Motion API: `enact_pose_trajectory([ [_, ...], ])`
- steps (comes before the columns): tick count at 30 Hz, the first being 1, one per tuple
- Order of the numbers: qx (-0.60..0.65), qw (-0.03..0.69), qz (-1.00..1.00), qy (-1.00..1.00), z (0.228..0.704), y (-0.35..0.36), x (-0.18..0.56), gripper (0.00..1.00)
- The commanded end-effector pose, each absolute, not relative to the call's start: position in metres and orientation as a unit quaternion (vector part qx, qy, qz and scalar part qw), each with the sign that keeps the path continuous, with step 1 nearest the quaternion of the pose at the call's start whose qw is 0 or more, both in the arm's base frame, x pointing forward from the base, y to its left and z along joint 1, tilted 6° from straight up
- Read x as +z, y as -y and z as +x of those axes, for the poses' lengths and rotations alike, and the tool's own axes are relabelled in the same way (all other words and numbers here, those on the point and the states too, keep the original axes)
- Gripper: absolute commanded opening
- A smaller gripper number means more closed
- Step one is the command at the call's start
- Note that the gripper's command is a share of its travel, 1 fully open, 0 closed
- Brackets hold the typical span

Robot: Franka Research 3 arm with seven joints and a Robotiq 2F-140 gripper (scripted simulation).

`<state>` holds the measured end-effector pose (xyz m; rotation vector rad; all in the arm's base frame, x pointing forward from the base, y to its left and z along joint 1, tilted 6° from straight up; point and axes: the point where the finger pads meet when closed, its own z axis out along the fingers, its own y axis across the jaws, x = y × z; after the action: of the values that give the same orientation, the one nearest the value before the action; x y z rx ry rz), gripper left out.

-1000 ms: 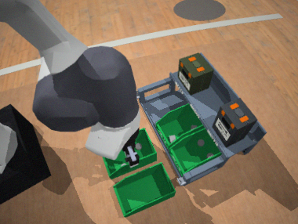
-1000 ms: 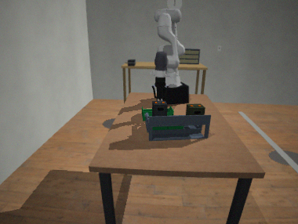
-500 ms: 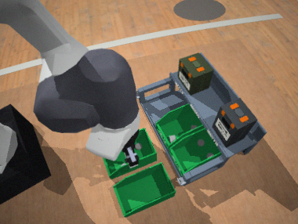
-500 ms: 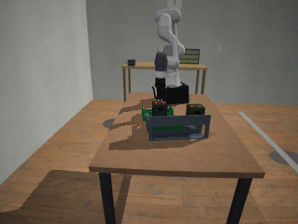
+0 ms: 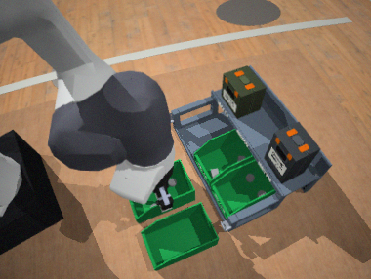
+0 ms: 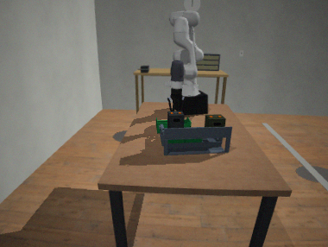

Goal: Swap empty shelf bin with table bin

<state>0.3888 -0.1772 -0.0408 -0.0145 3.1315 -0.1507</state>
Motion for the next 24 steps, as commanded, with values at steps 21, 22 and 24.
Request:
enact_pose_trajectory([
  [21, -0.049, 0.009, -0.009, -0.999, 0.393, 0.180, -0.059, 0.15],
  [22, -0.049, 0.009, -0.009, -0.999, 0.393, 0.180, -0.060, 0.15],
  [24, -0.049, 0.009, -0.009, -0.999, 0.393, 0.180, -0.060, 0.15],
])
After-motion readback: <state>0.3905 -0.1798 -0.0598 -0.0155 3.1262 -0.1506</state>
